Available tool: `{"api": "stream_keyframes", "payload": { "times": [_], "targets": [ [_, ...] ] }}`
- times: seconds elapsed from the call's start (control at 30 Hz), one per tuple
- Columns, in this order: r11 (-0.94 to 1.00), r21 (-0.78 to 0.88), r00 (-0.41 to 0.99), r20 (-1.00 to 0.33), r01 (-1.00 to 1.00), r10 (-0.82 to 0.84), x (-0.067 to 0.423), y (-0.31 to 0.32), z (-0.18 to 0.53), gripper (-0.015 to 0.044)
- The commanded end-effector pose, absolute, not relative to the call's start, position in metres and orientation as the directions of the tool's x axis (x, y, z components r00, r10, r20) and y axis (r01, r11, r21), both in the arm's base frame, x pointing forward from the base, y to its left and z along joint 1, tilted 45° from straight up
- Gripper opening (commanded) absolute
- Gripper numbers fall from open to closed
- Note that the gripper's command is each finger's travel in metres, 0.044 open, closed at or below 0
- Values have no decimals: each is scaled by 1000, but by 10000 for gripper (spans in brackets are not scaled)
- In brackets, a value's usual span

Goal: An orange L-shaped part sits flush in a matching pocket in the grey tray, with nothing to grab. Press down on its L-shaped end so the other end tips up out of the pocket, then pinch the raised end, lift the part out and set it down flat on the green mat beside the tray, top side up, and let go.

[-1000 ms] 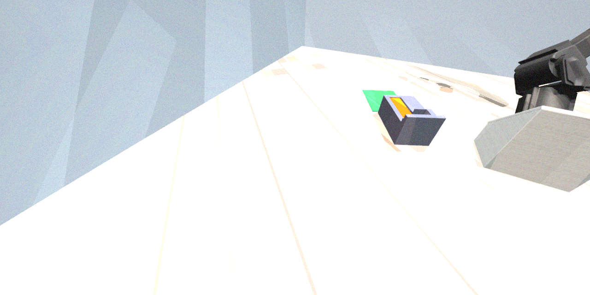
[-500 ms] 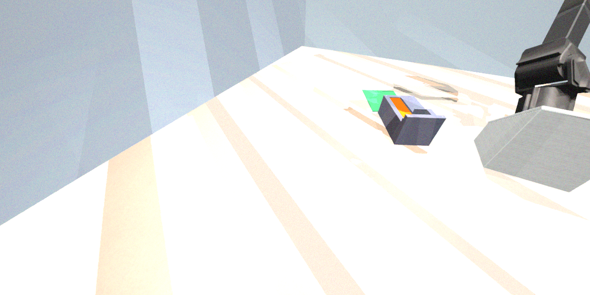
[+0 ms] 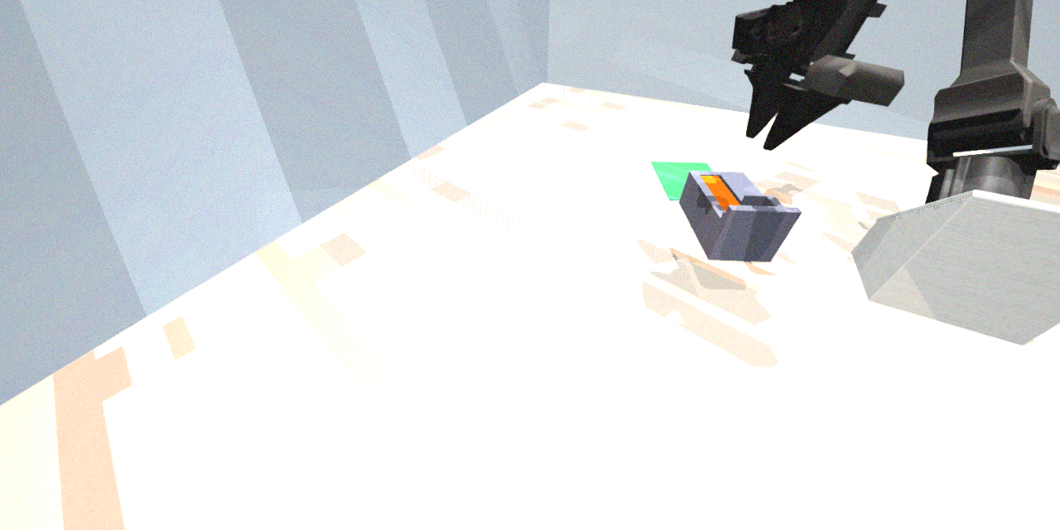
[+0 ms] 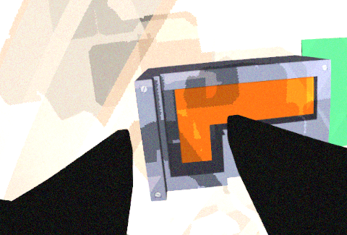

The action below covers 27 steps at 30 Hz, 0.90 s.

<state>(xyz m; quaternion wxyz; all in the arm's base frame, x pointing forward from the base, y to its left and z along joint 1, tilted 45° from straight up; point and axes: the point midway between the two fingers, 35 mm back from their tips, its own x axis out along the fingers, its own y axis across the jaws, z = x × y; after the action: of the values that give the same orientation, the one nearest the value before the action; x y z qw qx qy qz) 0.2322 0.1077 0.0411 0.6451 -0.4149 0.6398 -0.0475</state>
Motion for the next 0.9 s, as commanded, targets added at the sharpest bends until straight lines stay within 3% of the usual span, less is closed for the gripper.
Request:
{"api": "stream_keyframes", "payload": {
  "times": [0.0, 0.87],
  "targets": [
    [616, -644, 77, -717, -453, -693, 203, 94, 18, 180],
    [614, -647, 78, -715, -452, -695, 209, 42, -35, 180]
  ]
}}
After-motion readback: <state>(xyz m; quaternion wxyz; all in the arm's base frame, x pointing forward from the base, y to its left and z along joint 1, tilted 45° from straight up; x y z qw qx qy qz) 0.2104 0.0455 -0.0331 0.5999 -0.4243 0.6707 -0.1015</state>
